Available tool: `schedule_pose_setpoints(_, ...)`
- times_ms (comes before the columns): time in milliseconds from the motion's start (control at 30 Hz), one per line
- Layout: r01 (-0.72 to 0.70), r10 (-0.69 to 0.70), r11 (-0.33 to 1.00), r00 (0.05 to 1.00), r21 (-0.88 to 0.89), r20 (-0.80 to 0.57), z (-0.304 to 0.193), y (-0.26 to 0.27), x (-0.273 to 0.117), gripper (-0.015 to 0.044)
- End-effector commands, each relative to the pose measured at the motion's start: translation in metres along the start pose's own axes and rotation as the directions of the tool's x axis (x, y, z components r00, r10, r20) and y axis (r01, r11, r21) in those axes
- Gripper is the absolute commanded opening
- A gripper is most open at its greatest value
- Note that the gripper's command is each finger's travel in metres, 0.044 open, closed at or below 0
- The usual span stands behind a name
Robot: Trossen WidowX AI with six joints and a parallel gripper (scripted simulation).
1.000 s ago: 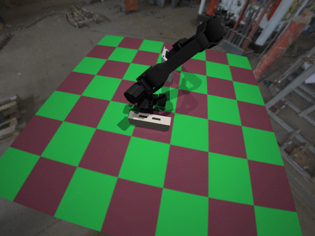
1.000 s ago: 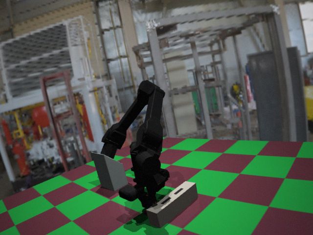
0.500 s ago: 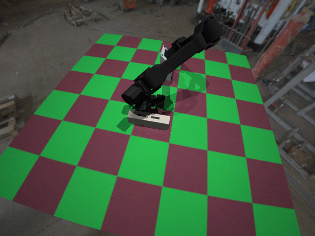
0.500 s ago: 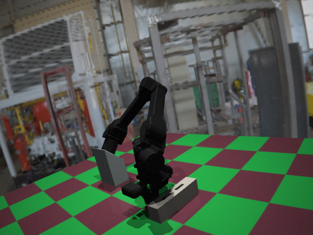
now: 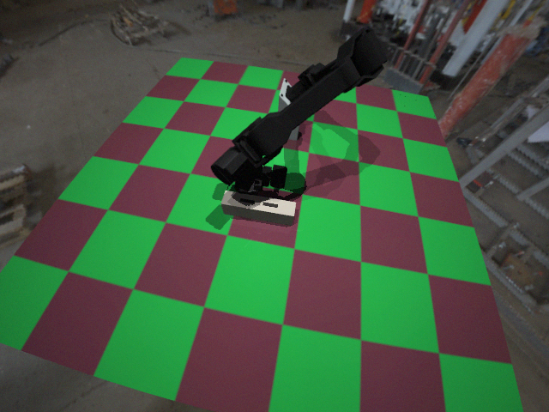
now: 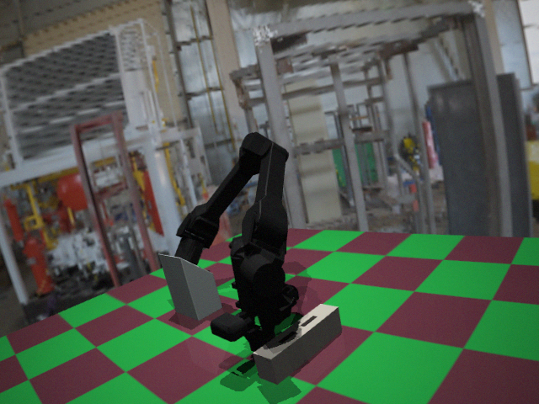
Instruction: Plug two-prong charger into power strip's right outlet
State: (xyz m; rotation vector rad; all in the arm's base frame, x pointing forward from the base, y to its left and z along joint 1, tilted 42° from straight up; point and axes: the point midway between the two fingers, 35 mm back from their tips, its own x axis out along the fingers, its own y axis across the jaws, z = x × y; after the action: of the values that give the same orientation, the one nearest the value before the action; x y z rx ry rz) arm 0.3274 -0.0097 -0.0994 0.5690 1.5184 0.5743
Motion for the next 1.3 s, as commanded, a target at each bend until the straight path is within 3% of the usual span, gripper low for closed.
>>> schedule_pose_setpoints(0,-0.004,0.004,1.0,1.0,0.007,0.001,0.0016,0.0008,-0.0005,0.0)
schedule_pose_setpoints(1267,-0.004,0.004,1.0,1.0,0.006,0.002,0.0072,0.0009,-0.001,0.0)
